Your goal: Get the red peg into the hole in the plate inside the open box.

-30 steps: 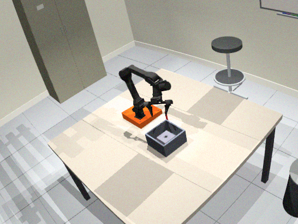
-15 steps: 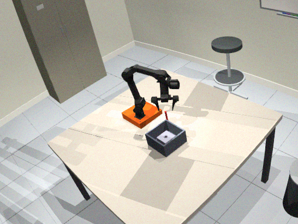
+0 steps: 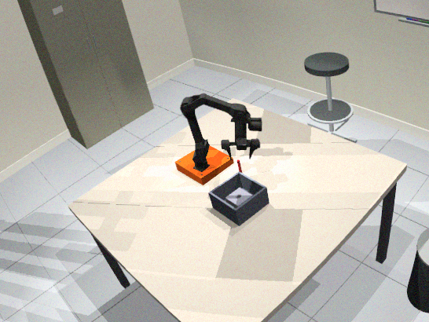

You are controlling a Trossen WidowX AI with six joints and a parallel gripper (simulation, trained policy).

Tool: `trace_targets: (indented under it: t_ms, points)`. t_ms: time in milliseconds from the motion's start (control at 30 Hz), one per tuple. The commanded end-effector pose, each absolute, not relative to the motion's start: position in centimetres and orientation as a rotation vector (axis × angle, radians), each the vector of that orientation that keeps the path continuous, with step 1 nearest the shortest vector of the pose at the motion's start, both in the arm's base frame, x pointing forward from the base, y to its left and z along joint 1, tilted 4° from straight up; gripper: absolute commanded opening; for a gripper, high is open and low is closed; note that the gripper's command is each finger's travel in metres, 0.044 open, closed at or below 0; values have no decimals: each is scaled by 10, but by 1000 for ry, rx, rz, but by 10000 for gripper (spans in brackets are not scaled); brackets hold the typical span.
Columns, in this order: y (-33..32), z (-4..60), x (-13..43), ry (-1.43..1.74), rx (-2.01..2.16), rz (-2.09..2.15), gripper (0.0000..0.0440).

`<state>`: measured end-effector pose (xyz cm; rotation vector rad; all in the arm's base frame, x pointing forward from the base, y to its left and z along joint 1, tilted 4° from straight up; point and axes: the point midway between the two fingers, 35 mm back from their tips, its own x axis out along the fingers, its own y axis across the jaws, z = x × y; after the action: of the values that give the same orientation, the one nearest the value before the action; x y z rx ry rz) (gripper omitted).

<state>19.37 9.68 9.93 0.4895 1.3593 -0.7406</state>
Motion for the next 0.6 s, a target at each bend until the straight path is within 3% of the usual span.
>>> trace_targets:
  t_ms: [0,367,433,567]
  points:
    - [101,83,190,1372,475,-740,440]
    - [104,38,190,1358,438,-703,436]
    - [103,33,189,1365,427,-700,412]
    - [102,23,186,1384,415,-703,309]
